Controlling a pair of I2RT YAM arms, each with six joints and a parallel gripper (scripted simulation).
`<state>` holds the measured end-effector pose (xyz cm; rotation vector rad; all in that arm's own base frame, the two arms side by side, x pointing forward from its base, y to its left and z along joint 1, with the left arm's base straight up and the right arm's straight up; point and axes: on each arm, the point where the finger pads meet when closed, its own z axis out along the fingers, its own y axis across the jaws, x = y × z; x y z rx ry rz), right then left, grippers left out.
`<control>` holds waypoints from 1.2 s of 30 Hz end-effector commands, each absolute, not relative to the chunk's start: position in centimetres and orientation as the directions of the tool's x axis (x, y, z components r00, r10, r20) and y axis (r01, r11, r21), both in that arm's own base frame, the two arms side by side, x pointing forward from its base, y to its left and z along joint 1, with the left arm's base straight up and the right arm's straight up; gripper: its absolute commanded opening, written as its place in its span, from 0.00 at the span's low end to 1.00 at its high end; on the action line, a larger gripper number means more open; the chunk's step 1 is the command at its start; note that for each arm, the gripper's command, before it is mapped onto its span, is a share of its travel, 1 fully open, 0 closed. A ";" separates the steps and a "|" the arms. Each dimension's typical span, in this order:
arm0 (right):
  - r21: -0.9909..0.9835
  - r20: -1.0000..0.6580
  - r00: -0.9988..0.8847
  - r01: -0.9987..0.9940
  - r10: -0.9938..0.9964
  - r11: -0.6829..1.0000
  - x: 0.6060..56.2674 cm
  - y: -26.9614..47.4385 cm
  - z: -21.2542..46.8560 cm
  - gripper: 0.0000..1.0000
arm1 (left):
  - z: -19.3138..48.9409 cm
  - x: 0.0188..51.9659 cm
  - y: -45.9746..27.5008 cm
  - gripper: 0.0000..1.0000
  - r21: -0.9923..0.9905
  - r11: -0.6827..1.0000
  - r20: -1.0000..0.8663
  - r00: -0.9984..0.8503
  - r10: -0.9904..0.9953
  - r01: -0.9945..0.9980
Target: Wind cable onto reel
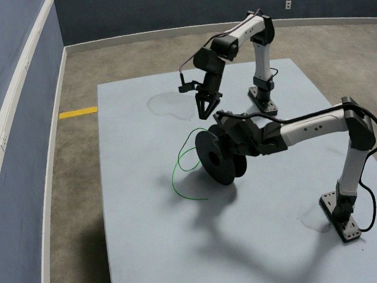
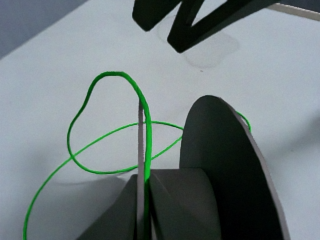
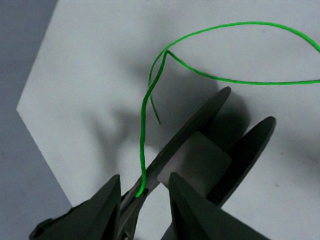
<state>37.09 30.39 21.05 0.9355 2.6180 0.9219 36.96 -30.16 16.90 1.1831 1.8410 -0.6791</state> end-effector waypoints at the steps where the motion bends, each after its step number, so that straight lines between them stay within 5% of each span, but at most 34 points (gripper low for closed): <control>1: 0.659 -0.004 -0.781 0.468 0.625 0.589 37.5 29.9 23.4 0.30 | 17.9 36.1 -30.1 0.00 -0.006 0.408 -0.868 -0.208 0.451 0.913; 36: 0.637 0.007 -0.786 0.481 0.619 0.602 40.6 22.3 27.8 0.30 | 17.9 36.1 -30.1 0.00 -0.006 0.408 -0.868 -0.208 0.451 0.913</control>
